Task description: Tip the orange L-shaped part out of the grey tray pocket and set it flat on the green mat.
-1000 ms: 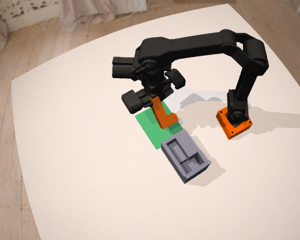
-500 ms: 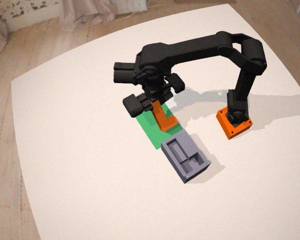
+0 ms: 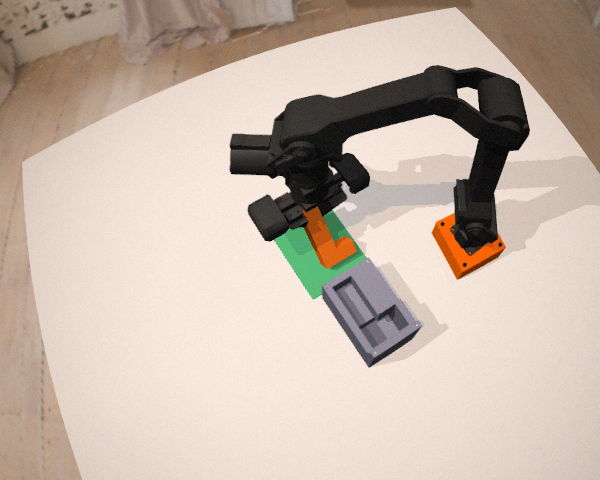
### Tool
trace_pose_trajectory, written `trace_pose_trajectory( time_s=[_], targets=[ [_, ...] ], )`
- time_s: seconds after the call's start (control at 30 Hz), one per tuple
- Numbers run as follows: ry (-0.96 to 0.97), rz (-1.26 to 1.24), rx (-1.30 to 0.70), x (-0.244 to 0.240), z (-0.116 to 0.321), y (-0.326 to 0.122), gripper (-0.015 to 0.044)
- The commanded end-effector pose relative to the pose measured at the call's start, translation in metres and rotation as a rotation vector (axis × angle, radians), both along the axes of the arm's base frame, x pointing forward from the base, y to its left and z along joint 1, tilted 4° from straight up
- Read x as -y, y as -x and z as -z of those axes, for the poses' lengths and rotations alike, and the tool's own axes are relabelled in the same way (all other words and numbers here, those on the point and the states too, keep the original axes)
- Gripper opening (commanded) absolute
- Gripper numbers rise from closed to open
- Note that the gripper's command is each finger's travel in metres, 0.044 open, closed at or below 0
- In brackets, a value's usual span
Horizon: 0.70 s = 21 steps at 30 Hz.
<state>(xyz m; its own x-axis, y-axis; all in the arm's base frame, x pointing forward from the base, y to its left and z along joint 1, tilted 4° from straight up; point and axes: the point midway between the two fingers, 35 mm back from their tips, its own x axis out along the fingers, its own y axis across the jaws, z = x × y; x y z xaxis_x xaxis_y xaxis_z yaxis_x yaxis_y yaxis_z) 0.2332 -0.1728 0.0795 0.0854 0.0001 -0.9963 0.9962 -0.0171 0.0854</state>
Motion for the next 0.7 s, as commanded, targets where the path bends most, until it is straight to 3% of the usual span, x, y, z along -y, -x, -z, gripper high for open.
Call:
trace_pose_trajectory(
  time_s=[0.0,0.23,0.53,0.67],
  targets=[
    [-0.004,0.004,0.001,-0.001,0.002,0.0,0.0],
    [-0.001,0.0,-0.001,0.0,0.001,0.0,0.0],
    [-0.001,0.0,-0.001,0.0,0.001,0.0,0.0236],
    [-0.001,0.001,-0.001,0.002,-0.021,0.0,0.0341]
  ],
)
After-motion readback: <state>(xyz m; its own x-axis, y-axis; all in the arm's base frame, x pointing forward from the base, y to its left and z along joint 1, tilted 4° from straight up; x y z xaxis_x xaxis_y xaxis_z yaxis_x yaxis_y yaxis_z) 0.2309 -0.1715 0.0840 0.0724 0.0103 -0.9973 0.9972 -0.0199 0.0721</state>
